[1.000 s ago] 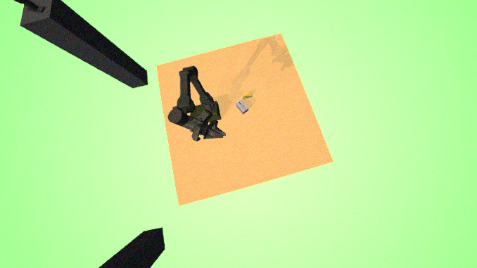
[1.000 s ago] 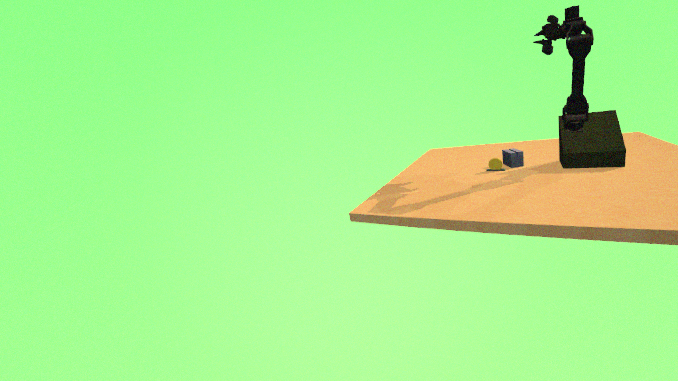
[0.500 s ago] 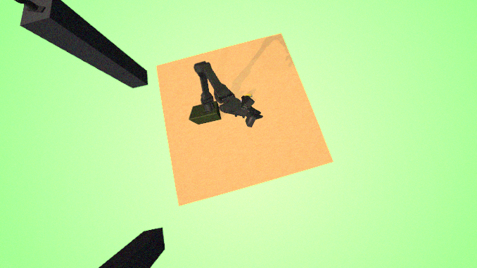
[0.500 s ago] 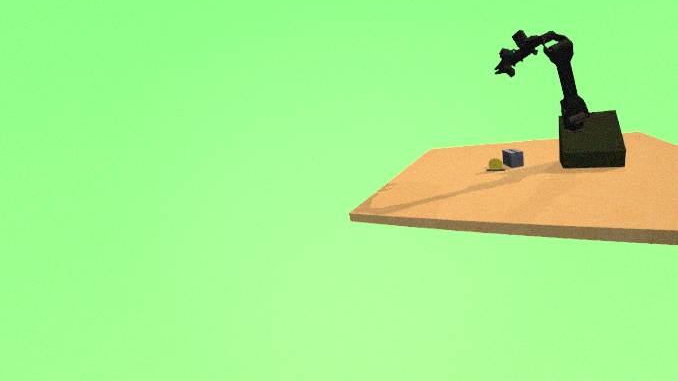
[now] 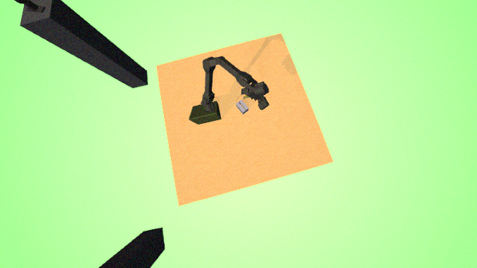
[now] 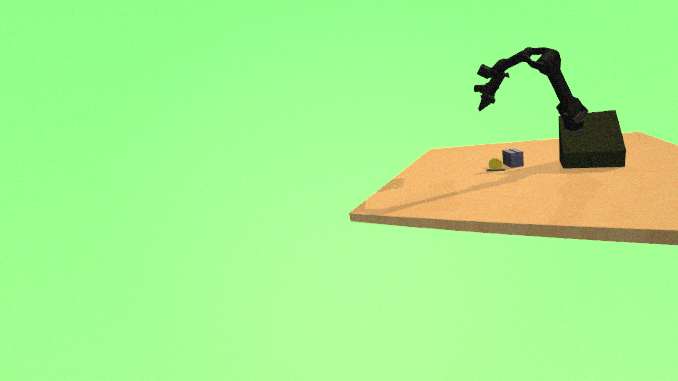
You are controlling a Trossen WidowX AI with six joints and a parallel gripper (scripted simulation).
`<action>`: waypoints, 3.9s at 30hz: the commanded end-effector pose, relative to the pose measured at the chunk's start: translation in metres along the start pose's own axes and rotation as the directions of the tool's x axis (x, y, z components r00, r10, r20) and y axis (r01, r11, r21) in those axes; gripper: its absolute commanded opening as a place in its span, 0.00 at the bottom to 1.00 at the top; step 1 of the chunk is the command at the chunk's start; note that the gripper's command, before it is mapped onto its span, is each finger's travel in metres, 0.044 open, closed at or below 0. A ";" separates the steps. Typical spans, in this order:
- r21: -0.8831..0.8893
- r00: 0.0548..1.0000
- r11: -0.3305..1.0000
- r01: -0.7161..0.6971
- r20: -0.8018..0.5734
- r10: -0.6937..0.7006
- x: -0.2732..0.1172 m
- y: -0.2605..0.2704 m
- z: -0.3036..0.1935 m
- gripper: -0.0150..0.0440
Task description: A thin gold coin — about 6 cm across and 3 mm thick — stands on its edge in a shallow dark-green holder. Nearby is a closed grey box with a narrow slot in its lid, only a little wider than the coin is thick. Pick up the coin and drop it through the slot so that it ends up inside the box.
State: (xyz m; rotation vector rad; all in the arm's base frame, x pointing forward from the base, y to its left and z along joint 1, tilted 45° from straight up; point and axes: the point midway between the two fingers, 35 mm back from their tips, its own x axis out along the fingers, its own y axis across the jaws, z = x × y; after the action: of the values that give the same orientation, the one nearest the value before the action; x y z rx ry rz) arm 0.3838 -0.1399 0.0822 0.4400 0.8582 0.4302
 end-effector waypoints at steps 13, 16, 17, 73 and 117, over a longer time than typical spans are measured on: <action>0.259 0.816 0.963 -0.076 -0.538 0.209 0.087 0.184 -0.092 0.53; 0.259 0.816 0.963 -0.076 -0.538 0.209 0.087 0.184 -0.092 0.53; 0.259 0.816 0.963 -0.076 -0.538 0.209 0.087 0.184 -0.092 0.53; 0.261 0.816 0.962 -0.078 -0.538 0.212 0.172 0.205 -0.146 0.53; 0.262 0.816 0.962 -0.079 -0.537 0.213 0.181 0.208 -0.153 0.25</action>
State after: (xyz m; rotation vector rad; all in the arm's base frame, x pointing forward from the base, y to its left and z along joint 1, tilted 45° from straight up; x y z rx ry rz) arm 0.3294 0.1602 -0.0099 0.6102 1.4645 0.6267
